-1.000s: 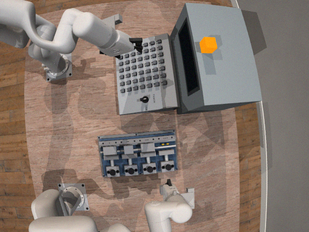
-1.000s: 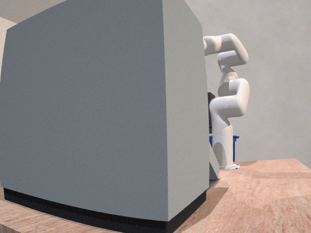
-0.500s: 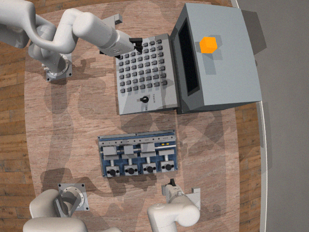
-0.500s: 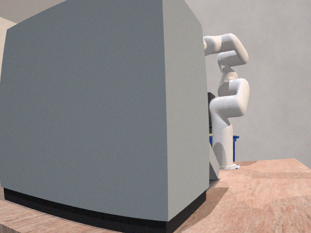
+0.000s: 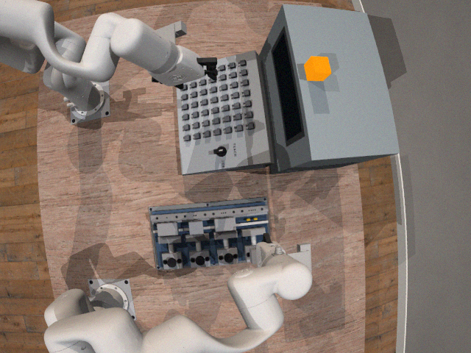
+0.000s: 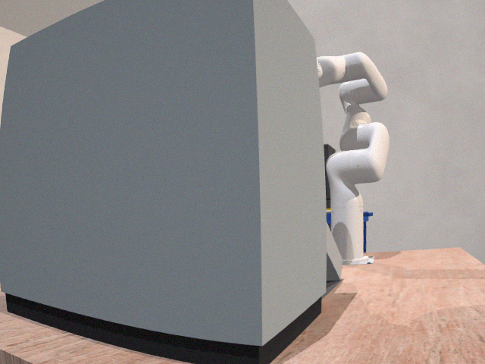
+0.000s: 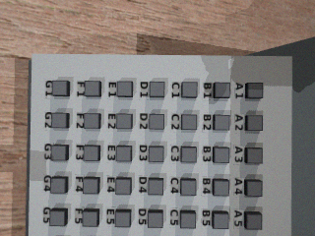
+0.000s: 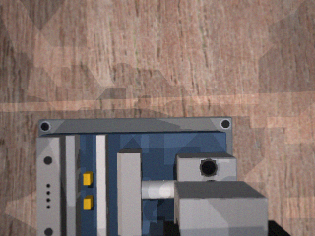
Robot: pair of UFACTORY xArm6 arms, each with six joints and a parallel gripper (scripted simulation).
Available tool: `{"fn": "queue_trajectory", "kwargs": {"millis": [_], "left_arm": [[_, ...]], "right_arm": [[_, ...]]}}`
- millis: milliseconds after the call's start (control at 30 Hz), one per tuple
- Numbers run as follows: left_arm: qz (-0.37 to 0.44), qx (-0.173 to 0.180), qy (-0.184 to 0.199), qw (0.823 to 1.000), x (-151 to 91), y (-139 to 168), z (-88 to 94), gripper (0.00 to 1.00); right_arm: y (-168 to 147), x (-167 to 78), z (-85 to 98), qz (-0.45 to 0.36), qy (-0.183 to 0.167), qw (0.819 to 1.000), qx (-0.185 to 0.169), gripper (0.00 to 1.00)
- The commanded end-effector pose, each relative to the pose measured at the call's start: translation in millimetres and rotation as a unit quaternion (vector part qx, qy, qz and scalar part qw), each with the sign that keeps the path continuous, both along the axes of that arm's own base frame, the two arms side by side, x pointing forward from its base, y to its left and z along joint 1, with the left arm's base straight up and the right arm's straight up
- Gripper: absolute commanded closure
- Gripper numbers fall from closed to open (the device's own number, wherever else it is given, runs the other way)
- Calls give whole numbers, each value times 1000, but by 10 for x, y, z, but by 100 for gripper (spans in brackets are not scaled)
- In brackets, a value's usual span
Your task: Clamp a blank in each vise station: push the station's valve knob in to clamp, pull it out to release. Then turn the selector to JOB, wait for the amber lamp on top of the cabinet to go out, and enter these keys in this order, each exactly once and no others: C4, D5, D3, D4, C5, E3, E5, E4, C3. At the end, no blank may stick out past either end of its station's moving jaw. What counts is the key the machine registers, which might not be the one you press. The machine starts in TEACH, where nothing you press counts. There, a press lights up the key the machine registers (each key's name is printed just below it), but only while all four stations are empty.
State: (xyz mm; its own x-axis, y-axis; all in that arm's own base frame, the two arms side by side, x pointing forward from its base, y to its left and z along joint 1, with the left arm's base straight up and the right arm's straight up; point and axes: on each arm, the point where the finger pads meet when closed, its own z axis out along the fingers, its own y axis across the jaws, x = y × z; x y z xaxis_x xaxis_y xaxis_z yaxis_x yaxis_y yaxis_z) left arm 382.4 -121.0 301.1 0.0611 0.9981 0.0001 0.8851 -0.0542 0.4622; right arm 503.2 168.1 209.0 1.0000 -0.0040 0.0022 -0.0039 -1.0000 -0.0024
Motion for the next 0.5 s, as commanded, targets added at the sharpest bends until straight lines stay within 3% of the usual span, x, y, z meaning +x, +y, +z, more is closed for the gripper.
{"fn": "queue_trajectory", "kwargs": {"millis": [0, 200, 467], "left_arm": [[0, -1, -2, 1000, 8, -4, 23, 0], [0, -1, -2, 1000, 8, -4, 23, 0], [0, -1, -2, 1000, 8, -4, 23, 0]], "right_arm": [[364, 44, 18, 1, -2, 1000, 0, 100], [742, 25, 5, 4, -2, 1000, 0, 100], [864, 13, 0, 4, -2, 1000, 0, 100]]}}
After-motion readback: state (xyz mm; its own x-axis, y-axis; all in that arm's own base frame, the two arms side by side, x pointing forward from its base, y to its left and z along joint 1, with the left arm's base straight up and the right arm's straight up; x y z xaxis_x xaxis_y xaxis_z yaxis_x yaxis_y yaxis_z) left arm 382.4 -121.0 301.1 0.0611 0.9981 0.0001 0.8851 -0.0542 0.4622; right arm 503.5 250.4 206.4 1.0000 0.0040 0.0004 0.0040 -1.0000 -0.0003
